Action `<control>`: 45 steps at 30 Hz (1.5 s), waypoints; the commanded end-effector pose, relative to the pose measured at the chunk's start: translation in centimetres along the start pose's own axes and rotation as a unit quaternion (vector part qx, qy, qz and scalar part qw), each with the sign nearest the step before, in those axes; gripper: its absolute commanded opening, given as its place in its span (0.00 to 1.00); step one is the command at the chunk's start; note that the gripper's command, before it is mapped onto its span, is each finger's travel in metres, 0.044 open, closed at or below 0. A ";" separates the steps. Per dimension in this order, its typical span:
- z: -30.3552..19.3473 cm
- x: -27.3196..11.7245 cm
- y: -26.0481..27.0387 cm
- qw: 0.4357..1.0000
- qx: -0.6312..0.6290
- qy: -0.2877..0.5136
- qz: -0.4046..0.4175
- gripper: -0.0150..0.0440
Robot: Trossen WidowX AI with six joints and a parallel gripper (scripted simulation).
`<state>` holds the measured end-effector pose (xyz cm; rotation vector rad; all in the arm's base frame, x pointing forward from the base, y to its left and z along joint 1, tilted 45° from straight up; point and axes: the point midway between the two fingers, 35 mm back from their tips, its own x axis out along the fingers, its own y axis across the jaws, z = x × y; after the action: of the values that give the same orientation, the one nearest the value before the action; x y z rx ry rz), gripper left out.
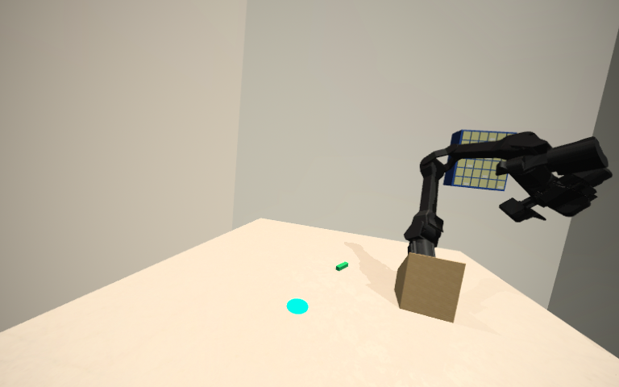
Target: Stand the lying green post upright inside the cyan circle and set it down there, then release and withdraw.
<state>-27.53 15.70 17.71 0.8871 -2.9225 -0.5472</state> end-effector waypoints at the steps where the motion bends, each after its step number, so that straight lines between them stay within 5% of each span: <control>1: 0.1 -0.2 0.0 1.000 -0.003 -0.005 0.001 0.89; 7: 4.2 -7.5 -0.4 0.984 -0.090 -0.154 0.019 0.65; 17: 9.0 -22.3 -6.5 0.900 -0.152 -0.407 -0.035 0.65; 25: 9.0 -31.7 -16.2 0.829 -0.110 -0.531 -0.137 0.65; 35: 4.2 -36.8 -31.7 0.784 0.015 -0.553 -0.280 0.65; 45: -4.2 -32.4 -45.8 0.813 0.152 -0.424 -0.369 0.65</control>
<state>24.05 2.30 6.61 2.3781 -3.4184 -0.9174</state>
